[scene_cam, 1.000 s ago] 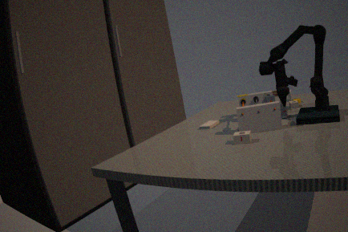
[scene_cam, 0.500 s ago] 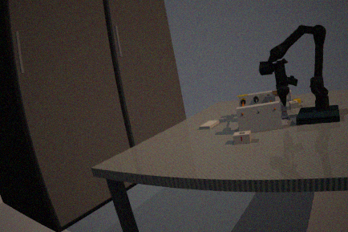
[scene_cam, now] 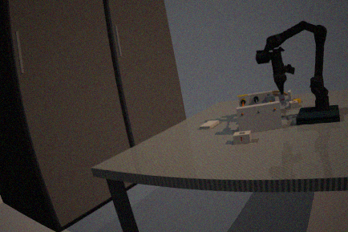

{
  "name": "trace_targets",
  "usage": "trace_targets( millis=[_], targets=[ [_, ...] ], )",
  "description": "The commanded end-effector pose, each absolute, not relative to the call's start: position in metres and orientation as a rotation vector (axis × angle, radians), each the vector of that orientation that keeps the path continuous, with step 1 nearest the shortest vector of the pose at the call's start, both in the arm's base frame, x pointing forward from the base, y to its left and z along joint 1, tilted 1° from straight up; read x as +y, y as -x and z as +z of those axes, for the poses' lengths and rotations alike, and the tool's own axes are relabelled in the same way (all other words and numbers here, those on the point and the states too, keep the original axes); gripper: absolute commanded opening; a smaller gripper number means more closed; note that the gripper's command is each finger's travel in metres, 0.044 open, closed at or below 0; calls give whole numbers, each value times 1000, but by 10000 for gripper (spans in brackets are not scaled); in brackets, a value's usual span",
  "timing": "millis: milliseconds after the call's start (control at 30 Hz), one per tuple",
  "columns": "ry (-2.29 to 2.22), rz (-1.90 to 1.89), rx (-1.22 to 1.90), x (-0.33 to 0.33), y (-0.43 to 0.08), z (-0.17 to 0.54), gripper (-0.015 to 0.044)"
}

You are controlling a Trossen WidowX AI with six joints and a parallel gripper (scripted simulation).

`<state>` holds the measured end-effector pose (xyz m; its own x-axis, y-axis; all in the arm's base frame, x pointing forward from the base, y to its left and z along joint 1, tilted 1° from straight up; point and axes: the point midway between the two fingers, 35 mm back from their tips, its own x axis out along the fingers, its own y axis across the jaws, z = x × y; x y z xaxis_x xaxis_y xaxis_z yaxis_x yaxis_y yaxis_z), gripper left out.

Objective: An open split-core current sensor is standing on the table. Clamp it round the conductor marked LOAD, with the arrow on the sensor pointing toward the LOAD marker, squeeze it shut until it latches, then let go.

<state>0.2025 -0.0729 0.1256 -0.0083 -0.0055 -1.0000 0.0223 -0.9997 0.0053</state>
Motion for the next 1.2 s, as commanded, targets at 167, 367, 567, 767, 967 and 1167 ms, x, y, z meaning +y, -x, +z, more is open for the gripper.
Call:
trace_targets(
  millis=[167,367,567,767,967,1167],
  targets=[
    [-2212,-2207,14,-71,-198,169,0],
    [-2205,-2195,35,-70,-199,176,0],
    [-2134,-2060,226,-71,-219,177,0],
    [-2028,-1886,431,-71,-245,178,0],
    [-1906,-1706,606,-70,-270,177,0],
    [-1770,-1522,754,-67,-296,177,0]
  ],
)
